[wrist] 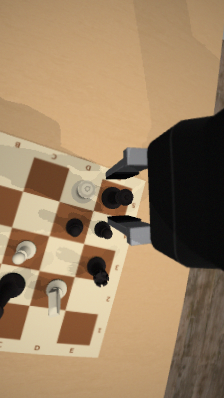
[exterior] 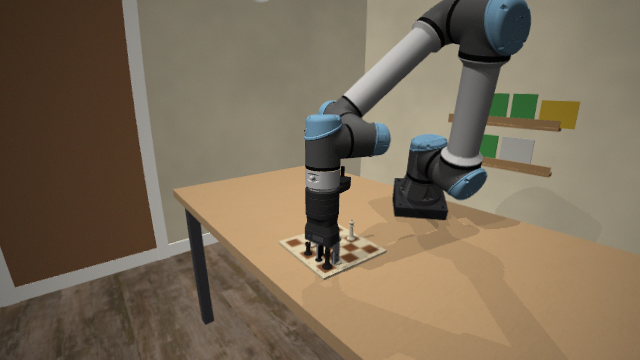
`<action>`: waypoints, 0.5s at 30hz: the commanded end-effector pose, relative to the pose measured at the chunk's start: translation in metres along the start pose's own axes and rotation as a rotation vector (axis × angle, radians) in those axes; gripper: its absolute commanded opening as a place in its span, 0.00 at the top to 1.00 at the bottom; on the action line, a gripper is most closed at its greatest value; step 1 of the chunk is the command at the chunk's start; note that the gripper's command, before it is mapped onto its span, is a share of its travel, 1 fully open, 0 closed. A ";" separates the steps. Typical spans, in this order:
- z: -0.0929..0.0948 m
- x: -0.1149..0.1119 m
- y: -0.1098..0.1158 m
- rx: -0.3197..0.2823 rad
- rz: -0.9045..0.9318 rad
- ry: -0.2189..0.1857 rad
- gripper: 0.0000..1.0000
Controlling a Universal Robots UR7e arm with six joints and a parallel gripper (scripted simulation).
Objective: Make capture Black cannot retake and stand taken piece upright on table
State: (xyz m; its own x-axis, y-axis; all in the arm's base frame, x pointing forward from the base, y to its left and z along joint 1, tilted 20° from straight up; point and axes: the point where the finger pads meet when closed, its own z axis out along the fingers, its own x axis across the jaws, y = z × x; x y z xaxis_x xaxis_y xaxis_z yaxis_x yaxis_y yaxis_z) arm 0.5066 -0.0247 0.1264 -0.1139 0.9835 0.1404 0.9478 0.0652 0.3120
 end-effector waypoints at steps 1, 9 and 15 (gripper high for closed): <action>0.000 0.000 0.000 -0.001 0.000 -0.001 0.21; 0.000 0.000 0.000 -0.001 0.000 -0.001 0.21; 0.000 0.000 0.000 -0.001 0.000 -0.001 1.00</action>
State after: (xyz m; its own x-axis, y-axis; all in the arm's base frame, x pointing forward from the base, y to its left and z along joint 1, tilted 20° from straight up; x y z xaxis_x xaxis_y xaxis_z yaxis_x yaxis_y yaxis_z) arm 0.5066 -0.0247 0.1264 -0.1139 0.9835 0.1404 0.9478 0.0652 0.3121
